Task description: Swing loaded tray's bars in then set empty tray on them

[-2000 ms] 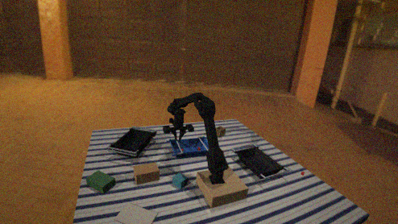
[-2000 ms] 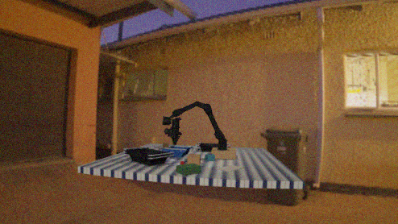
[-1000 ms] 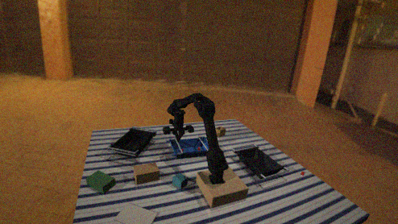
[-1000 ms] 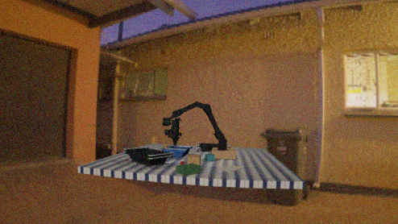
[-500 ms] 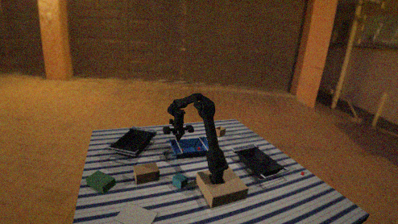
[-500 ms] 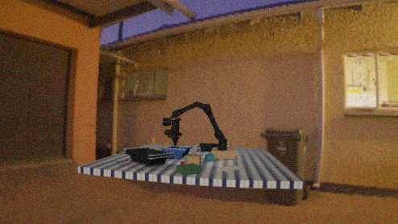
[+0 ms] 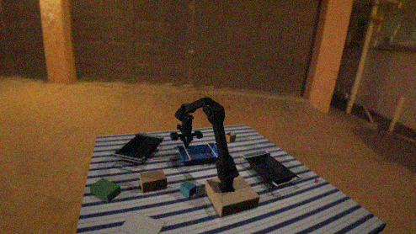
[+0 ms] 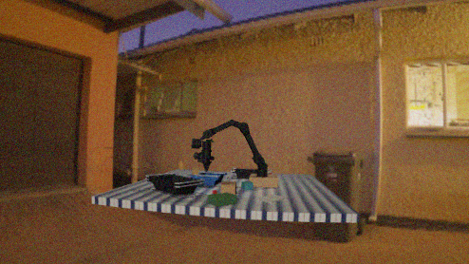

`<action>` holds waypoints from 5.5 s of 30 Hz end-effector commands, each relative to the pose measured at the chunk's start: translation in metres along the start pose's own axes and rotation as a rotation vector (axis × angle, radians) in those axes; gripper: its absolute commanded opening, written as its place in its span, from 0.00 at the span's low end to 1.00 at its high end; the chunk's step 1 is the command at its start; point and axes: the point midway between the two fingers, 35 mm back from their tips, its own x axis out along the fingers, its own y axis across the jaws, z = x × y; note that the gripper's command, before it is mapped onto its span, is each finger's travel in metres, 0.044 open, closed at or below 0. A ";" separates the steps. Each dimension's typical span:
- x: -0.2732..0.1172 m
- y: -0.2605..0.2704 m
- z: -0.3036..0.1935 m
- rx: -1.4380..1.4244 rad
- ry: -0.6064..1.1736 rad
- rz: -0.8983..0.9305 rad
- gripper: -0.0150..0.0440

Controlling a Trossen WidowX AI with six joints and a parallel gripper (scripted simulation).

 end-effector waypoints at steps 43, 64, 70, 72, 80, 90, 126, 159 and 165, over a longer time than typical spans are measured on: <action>-0.116 -0.012 0.006 -0.002 -0.061 0.016 1.00; -0.043 -0.330 -0.139 -0.071 0.003 -0.035 1.00; -0.021 -0.364 -0.226 -0.091 0.019 -0.028 1.00; -0.014 -0.368 -0.252 -0.097 0.023 -0.024 1.00; -0.003 -0.370 -0.262 -0.099 0.024 -0.023 1.00; 0.047 -0.373 -0.262 -0.099 0.024 -0.023 1.00; 0.074 -0.370 -0.264 -0.099 0.024 -0.023 0.52; -0.002 -0.369 -0.262 -0.099 0.024 -0.023 0.25; -0.007 -0.369 -0.262 -0.099 0.024 -0.023 0.25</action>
